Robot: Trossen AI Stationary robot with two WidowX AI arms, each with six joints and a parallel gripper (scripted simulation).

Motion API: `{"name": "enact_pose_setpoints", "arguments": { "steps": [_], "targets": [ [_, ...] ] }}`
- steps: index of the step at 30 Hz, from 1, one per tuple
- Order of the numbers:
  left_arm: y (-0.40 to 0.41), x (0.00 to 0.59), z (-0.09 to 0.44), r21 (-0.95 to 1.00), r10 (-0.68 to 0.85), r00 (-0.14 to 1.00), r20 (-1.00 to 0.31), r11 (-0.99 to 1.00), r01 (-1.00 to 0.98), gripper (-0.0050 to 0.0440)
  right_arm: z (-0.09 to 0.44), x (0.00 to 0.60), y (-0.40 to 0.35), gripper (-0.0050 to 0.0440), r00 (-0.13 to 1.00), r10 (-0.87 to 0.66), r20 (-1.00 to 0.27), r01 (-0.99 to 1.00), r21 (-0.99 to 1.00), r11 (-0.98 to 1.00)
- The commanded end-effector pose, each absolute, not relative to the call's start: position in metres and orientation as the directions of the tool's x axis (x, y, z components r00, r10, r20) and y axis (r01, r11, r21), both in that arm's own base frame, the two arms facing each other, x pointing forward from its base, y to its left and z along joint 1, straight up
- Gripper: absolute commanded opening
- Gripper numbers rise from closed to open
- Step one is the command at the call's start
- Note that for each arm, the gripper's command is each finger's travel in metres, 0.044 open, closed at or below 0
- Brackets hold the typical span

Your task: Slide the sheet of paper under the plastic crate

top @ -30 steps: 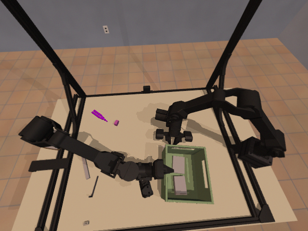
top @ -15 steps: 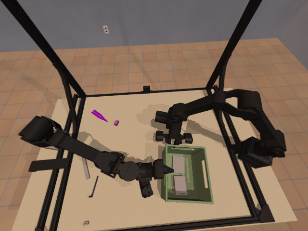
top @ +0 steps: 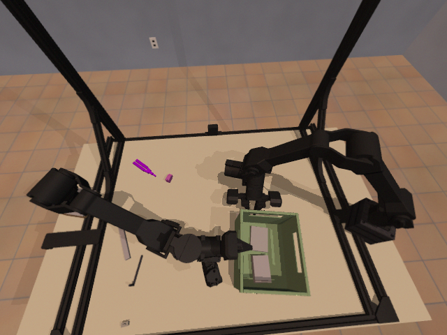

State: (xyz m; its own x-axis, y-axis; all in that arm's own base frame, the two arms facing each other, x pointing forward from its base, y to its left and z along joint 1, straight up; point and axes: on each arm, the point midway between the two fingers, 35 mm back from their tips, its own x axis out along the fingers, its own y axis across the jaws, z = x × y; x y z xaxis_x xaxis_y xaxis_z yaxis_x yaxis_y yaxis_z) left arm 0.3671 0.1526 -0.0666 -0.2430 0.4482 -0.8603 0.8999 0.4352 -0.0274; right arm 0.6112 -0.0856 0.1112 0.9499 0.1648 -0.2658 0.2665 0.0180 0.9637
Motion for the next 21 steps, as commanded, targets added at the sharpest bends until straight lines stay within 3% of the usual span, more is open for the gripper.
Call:
{"name": "enact_pose_setpoints", "arguments": {
  "steps": [1,6,21],
  "targets": [
    [0.154,0.374,-0.041,0.000,0.452,-0.220,-0.865,0.438,0.899,0.0060,0.151,0.616,-0.086,0.0000,0.969,0.163,-0.187,0.186,0.982,0.023],
    [0.153,0.373,-0.016,0.000,0.451,-0.220,-0.865,0.438,0.899,0.0060,0.151,0.616,-0.086,0.0000,0.969,0.163,-0.187,0.186,0.982,0.023],
    [0.123,0.386,-0.016,0.000,0.453,-0.221,-0.864,0.438,0.899,0.0060,0.151,0.616,-0.086,0.0000,0.969,0.163,-0.187,0.186,0.982,0.023]
  ]
}}
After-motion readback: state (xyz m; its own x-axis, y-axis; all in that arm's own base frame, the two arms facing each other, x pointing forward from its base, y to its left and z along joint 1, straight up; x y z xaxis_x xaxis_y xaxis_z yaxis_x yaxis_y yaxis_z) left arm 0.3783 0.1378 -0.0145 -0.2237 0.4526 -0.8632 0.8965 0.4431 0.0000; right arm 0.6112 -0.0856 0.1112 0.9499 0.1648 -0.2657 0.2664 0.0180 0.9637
